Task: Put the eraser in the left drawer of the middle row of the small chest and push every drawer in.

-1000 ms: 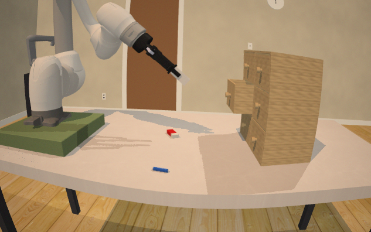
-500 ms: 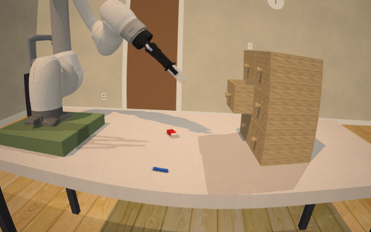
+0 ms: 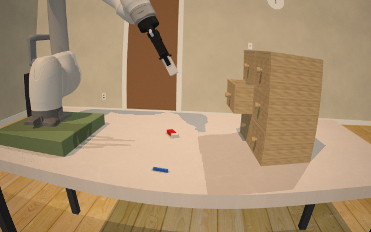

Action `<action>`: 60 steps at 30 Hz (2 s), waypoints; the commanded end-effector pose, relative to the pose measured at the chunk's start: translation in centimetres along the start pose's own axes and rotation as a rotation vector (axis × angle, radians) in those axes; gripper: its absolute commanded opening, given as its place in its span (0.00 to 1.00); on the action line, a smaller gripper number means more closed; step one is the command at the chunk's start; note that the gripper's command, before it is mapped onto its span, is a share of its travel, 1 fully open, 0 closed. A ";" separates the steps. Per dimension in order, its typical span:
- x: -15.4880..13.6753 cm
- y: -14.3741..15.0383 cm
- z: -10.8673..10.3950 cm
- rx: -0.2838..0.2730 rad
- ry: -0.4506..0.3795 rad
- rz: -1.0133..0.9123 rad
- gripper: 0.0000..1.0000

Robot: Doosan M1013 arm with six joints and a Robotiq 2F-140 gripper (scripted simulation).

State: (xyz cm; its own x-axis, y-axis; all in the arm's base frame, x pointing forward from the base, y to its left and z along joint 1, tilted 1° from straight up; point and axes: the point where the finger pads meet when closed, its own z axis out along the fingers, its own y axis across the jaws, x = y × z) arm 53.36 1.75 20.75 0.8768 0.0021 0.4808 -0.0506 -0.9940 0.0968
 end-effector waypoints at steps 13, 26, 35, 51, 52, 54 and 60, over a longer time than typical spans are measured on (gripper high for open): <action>-0.7 1.1 -3.0 0.134 -0.380 -0.044 0.20; -1.0 1.2 -4.1 0.132 -0.483 -0.051 0.20; -1.1 1.3 -4.3 0.132 -0.498 -0.052 0.20; -1.1 1.2 -4.2 0.130 -0.499 -0.045 0.20; -1.1 1.2 -3.9 0.126 -0.500 -0.029 0.20; -1.3 0.8 -2.7 0.108 -0.504 0.041 0.20; -2.6 -1.0 3.5 0.019 -0.518 0.385 0.20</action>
State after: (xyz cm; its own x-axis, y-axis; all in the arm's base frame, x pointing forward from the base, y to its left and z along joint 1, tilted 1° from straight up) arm 51.79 1.60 19.81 0.9706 -0.2404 -0.0070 -0.2405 -0.9702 -0.0297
